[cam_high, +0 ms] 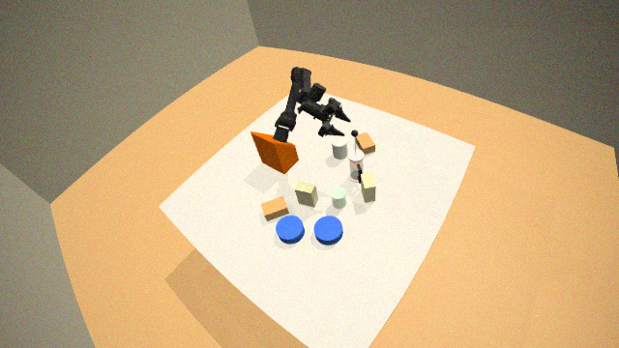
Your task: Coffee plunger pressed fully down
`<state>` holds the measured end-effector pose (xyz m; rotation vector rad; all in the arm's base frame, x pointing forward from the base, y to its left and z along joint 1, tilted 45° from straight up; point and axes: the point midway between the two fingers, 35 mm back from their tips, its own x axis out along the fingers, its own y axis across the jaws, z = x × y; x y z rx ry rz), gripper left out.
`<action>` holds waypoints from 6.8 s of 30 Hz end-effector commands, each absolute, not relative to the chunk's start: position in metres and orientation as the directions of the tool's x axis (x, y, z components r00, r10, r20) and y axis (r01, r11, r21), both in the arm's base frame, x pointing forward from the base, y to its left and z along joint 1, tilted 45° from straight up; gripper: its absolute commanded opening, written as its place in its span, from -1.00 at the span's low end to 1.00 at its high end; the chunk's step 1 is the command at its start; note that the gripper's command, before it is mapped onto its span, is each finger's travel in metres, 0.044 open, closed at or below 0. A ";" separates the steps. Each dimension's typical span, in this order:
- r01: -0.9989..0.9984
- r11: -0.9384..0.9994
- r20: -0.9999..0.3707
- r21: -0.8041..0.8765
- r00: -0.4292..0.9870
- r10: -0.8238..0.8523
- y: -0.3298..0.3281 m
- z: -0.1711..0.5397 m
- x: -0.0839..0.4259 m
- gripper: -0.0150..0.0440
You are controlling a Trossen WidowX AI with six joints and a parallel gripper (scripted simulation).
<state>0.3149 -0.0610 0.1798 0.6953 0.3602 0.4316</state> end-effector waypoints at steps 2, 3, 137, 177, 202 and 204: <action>-0.259 0.692 -0.168 0.674 0.858 0.486 -0.058 0.178 0.317 1.00; -0.259 0.692 -0.169 0.674 0.858 0.486 -0.057 0.178 0.317 1.00; -0.263 0.689 -0.161 0.676 0.859 0.486 0.029 0.103 0.386 -0.06; -0.266 0.693 -0.154 0.671 0.863 0.481 0.026 0.105 0.391 0.56; -0.257 0.692 -0.167 0.675 0.859 0.483 -0.027 0.159 0.351 1.00; -0.257 0.692 -0.167 0.675 0.859 0.483 -0.027 0.159 0.351 1.00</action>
